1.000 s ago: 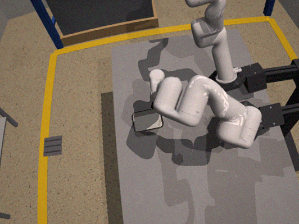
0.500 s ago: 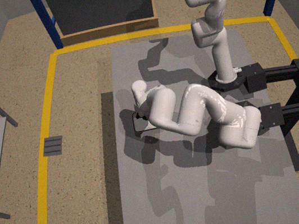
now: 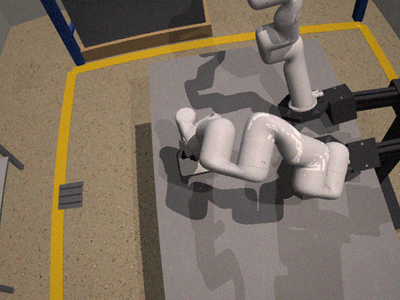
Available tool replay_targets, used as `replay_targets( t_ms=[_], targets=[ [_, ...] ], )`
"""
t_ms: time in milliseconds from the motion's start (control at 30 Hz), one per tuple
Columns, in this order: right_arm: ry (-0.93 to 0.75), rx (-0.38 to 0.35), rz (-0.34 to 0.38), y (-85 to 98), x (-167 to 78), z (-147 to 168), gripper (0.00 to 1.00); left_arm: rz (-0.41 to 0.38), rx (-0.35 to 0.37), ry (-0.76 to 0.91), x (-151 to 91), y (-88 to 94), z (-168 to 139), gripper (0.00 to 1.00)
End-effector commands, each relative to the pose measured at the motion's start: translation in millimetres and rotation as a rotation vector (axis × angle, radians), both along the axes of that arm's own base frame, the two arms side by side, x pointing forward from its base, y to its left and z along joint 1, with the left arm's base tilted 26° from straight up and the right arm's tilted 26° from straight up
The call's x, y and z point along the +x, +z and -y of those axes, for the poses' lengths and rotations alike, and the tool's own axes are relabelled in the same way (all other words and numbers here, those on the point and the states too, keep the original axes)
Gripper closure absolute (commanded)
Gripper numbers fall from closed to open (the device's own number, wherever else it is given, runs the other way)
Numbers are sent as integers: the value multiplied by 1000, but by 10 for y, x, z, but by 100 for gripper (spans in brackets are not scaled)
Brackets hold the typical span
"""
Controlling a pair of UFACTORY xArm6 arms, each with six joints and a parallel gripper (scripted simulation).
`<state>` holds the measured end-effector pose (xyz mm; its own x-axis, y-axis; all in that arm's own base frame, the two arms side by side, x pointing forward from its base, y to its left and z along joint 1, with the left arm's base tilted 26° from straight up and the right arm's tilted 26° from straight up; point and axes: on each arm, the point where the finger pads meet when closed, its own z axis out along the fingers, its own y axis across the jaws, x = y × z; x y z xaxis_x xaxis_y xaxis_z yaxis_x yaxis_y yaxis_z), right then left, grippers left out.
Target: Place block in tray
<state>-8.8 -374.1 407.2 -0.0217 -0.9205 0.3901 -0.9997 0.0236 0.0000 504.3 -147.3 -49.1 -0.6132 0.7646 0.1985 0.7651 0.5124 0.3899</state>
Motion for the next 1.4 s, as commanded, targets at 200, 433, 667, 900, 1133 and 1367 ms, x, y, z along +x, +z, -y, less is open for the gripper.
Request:
replay_targets(
  t_ms=[200,433,667,900,1133,1367],
  targets=[
    [0,-4,0,16,-1,2,0,2,-1,-1,28,-69,-28,100],
    [0,-4,0,16,-1,2,0,2,-1,-1,62,-206,-90,100],
    [0,-4,0,16,-1,2,0,2,-1,-1,89,-315,-139,100],
    [0,-4,0,16,-1,2,0,2,-1,-1,103,-372,-165,100],
    [0,-4,0,16,-1,2,0,2,-1,-1,105,-381,-168,100],
    [0,-4,0,16,-1,2,0,2,-1,-1,105,-381,-168,100]
  ],
)
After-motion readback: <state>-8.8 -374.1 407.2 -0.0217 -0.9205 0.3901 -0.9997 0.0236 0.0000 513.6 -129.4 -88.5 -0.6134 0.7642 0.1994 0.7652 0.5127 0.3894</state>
